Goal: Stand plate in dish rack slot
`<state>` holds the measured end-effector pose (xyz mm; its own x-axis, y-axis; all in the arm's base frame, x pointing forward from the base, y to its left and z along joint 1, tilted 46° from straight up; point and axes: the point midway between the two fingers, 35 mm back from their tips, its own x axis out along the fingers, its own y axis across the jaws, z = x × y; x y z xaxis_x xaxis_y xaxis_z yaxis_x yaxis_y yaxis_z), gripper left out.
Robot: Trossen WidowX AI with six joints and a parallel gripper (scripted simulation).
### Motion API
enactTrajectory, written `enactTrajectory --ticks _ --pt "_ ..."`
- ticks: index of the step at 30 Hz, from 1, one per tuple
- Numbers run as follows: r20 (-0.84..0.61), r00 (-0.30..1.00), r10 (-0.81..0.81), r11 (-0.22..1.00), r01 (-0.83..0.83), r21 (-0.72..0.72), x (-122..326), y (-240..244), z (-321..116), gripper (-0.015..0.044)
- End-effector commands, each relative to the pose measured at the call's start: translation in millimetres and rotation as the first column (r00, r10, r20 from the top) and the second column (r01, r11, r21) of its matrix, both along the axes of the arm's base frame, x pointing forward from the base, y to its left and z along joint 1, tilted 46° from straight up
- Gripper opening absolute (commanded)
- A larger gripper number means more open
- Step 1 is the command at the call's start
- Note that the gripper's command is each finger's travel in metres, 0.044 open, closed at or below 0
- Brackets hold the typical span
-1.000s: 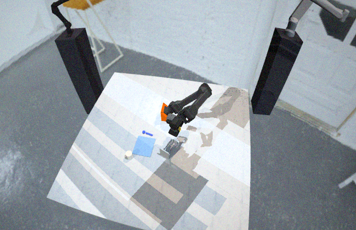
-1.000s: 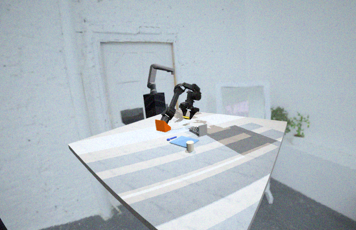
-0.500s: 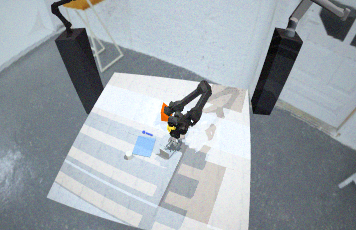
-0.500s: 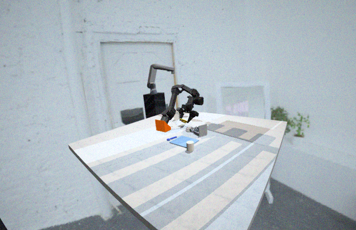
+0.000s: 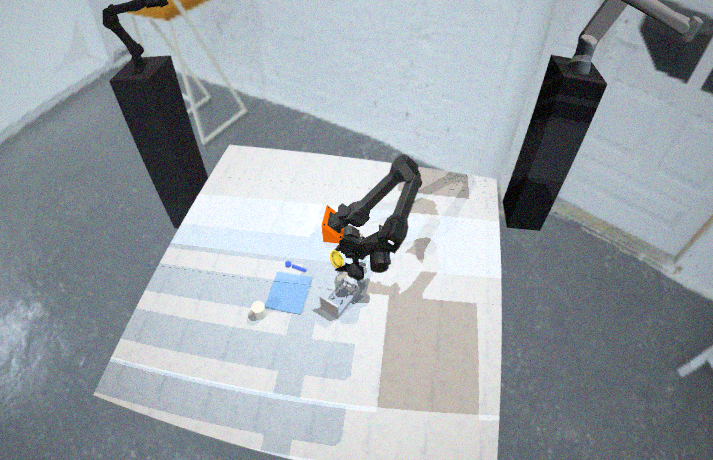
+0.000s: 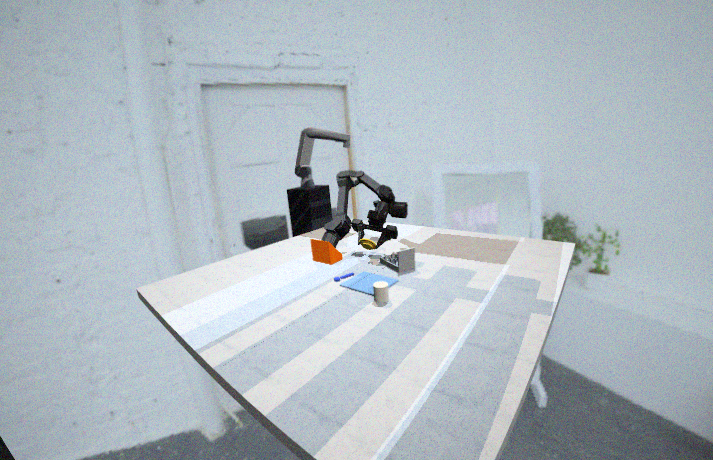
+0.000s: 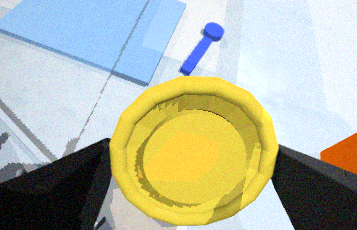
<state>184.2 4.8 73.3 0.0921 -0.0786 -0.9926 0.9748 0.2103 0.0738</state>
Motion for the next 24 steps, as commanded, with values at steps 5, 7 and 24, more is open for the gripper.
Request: enactTrajectory --ticks 5,7,24 --pt "0.109 0.991 0.083 0.989 -0.068 -0.135 6.3 -0.5 -2.8 0.0" --pt "0.138 0.985 0.107 0.983 -0.084 -0.166 8.4 0.2 -2.9 0.0" --pt "0.388 0.876 0.286 0.91 -0.122 -0.396 23.8 10.5 6.6 0.0"
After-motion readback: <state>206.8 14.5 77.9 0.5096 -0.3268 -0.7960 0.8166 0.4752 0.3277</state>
